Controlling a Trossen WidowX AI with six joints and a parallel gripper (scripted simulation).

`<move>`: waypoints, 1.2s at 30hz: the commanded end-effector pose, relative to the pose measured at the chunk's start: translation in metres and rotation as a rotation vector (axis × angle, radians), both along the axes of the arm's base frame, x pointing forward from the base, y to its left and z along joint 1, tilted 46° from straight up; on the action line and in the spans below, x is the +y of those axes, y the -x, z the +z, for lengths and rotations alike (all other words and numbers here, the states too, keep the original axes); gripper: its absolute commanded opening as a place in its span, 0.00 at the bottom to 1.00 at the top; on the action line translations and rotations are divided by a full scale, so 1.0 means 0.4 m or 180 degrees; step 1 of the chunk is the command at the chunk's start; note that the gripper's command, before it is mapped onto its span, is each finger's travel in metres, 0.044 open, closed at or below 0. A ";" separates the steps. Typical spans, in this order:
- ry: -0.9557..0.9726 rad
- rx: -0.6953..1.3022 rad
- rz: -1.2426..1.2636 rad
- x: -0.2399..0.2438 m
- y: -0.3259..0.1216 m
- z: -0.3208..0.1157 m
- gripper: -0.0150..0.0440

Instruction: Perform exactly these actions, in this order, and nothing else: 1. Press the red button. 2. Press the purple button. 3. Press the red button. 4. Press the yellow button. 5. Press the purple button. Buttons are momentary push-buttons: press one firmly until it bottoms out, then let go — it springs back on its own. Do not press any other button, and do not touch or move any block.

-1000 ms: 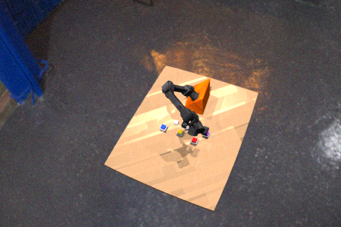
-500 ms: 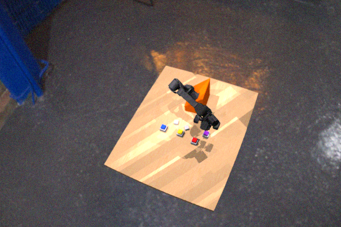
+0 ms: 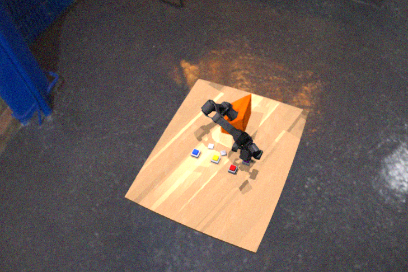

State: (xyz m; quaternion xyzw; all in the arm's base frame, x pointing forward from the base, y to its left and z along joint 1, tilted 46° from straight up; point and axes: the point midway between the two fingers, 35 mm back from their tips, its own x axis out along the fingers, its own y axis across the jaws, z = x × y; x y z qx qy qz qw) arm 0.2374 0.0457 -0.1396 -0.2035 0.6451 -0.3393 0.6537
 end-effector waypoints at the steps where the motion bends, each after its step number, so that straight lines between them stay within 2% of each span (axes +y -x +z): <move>1: 0.0017 0.0023 0.0009 -0.015 0.003 -0.011 0.29; 33: 0.0022 0.0023 0.0009 -0.052 0.008 -0.046 0.29; 36: 0.0015 0.0019 0.0004 -0.011 0.003 -0.008 0.29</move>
